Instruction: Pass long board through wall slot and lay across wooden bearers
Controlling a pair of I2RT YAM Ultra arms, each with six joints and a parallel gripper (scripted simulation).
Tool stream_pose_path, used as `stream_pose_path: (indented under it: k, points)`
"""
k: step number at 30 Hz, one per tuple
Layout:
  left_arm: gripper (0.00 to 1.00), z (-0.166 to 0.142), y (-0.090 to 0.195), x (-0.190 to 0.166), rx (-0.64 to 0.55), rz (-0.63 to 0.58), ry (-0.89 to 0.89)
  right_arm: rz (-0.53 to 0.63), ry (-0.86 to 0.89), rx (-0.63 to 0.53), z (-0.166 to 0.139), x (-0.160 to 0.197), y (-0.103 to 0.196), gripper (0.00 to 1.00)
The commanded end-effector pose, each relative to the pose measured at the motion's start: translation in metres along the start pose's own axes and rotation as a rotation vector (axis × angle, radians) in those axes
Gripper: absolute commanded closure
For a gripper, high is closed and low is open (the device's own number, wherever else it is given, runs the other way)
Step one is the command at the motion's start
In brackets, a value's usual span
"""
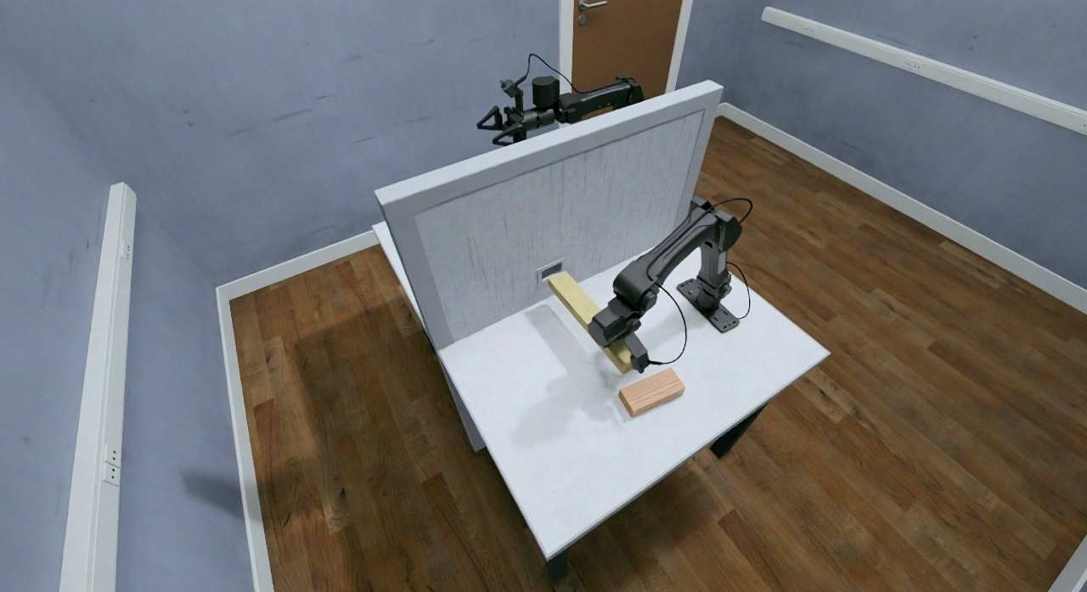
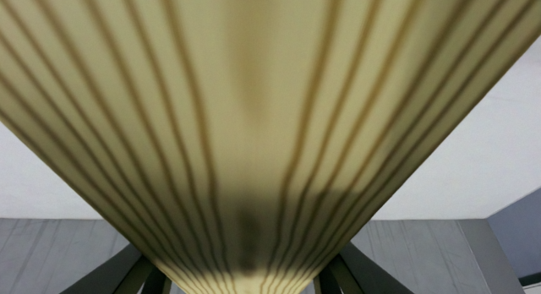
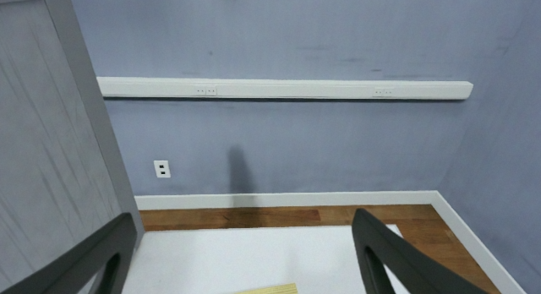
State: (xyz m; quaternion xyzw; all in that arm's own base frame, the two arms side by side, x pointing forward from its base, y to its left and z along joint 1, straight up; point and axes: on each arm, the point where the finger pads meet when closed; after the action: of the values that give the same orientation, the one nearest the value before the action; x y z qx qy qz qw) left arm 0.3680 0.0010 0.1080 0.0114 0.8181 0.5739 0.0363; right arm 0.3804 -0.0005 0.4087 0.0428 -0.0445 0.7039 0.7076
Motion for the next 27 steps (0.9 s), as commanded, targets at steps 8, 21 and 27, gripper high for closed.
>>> stream_pose_path:
  k: [8,21,27]
  points:
    - [1.0,-0.022,0.017,-0.009,0.019,-0.069,-0.024,0.015,0.0,0.005,0.0,0.005,0.003,0.0]
    - [1.0,-0.029,0.01,-0.007,0.024,-0.056,-0.02,0.015,0.0,0.005,0.0,0.005,0.003,0.0]
    - [1.0,-0.035,0.017,-0.015,0.021,-0.085,-0.032,0.015,0.0,0.005,0.0,0.005,0.003,0.0]
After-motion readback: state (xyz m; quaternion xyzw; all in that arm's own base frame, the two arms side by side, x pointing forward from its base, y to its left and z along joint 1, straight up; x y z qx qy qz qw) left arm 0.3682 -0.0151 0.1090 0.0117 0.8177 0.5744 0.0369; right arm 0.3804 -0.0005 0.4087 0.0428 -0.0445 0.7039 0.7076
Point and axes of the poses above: on each arm, the point where the finger pads meet when closed, its own y axis back along the fingers, its own x axis across the jaws, z = x × y, and after that the axes turned 7 degrees about -y, right-handed
